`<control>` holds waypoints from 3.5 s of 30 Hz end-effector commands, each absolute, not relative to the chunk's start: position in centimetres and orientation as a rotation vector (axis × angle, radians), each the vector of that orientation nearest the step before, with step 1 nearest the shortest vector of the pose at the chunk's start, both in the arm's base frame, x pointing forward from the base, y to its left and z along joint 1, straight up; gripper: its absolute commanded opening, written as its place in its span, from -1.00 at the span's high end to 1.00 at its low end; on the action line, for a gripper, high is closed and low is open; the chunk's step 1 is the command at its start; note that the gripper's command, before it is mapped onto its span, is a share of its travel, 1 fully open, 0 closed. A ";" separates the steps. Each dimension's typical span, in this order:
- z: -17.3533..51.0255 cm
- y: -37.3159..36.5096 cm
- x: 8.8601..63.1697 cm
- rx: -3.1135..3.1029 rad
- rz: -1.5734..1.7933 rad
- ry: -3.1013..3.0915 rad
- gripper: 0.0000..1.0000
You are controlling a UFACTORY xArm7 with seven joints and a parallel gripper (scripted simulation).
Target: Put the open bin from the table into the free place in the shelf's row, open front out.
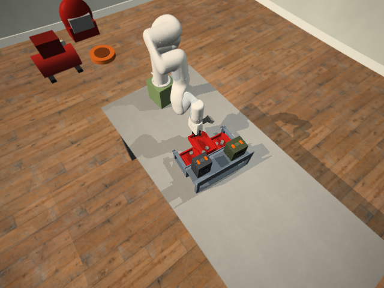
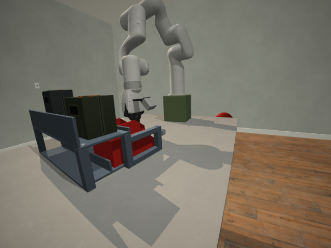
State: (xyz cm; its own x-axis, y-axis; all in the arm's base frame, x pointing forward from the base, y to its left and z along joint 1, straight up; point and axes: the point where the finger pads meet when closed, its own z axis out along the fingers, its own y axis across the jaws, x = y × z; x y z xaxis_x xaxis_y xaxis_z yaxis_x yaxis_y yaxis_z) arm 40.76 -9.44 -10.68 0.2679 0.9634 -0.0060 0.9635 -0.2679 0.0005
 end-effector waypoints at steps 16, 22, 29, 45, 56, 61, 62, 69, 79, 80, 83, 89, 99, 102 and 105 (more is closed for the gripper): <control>-10.5 -9.9 42.3 2.495 -0.003 1.896 1.00; -10.5 -10.0 42.7 2.495 -0.003 1.896 1.00; -10.5 -10.0 42.7 2.495 -0.003 1.896 1.00; -10.5 -10.2 43.7 2.495 -0.002 1.896 1.00; -10.5 -10.5 44.6 2.495 -0.002 1.896 1.00; -10.5 -10.5 44.6 2.495 -0.002 1.896 1.00; -10.5 -10.5 44.6 2.495 -0.002 1.896 1.00; -10.5 -10.8 45.5 2.495 -0.002 1.896 1.00; -10.5 -10.8 45.5 2.495 -0.002 1.896 1.00; -10.5 -10.8 45.5 2.495 -0.002 1.896 1.00; -10.5 -10.9 45.9 2.495 -0.002 1.896 1.00; -10.5 -11.0 46.5 2.495 -0.002 1.896 1.00; -10.5 -11.1 46.7 2.495 -0.002 1.896 1.00; -10.5 -11.2 47.2 2.495 -0.002 1.896 1.00; -10.5 -11.3 47.4 2.495 -0.002 1.896 1.00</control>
